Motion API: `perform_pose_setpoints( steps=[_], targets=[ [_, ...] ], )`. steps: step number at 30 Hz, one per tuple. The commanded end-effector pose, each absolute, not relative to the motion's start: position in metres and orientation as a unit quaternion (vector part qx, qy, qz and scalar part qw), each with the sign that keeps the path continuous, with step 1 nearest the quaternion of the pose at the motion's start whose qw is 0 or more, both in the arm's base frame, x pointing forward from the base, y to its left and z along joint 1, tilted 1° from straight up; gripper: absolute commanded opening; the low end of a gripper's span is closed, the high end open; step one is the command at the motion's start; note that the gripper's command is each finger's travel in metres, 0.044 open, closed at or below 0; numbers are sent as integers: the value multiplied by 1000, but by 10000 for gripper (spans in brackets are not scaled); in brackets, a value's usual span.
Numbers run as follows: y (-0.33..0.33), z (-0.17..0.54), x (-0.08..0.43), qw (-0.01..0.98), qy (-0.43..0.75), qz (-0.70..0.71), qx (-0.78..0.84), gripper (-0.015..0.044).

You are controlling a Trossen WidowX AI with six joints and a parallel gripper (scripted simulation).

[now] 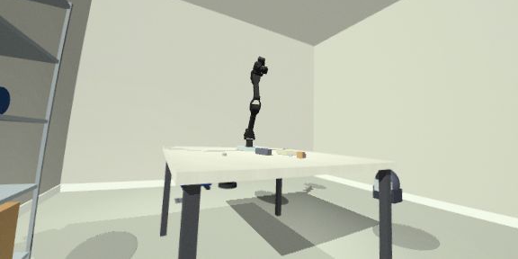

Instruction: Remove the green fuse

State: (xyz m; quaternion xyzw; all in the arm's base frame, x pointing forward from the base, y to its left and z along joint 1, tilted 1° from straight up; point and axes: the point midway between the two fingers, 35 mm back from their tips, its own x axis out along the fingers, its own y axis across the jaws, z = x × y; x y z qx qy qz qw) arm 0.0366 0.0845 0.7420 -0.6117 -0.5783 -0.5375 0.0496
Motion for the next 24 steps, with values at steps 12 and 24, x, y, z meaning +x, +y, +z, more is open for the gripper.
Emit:
perform_pose_setpoints(
  steps=[12, 24],
  targets=[
    [109, 716, -21, -185, -441, -644, -597, 72],
    [213, 648, -60, -558, -176, -703, -403, 72]
  ],
)
